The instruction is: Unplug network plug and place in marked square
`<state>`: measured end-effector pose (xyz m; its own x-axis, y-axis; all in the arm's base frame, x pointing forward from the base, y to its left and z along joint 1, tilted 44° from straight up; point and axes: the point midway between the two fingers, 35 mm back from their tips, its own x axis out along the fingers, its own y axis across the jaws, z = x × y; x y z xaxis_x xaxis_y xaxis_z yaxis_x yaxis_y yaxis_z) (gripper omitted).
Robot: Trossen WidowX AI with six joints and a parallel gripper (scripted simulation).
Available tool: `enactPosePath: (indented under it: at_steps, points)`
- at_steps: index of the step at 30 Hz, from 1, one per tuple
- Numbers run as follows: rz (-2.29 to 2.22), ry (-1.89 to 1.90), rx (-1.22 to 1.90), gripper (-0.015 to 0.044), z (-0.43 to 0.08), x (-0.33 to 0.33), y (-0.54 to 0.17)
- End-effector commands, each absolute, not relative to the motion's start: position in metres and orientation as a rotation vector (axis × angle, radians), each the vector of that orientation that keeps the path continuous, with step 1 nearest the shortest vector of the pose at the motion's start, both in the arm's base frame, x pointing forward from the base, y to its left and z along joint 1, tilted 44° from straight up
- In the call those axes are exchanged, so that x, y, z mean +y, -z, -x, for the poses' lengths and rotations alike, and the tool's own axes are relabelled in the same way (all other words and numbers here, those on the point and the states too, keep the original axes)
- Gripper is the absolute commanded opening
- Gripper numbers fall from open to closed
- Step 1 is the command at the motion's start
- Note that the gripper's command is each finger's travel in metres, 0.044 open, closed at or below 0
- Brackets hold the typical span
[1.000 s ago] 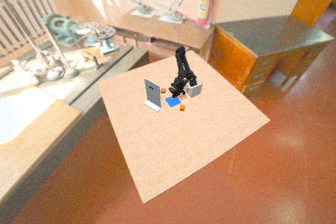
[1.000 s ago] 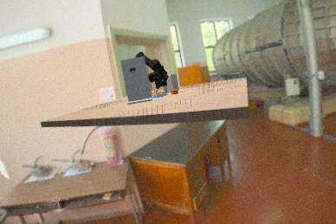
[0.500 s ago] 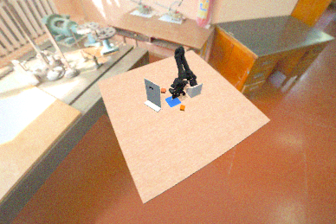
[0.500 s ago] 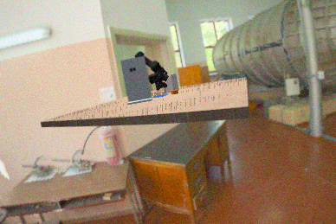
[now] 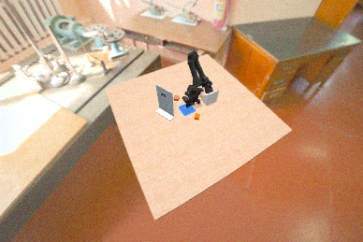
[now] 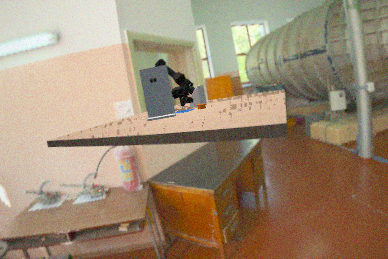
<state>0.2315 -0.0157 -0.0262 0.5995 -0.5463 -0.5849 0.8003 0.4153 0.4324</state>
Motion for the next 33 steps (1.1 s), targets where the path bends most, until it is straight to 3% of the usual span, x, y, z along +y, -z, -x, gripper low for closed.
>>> enactPosePath:
  at_steps: [1, 33]
  points:
    - [-0.746, 0.874, 0.388, 0.0, -0.23, -0.019, 0.029]
    - [-0.743, 0.872, 0.383, 0.0, -0.229, -0.032, 0.038]
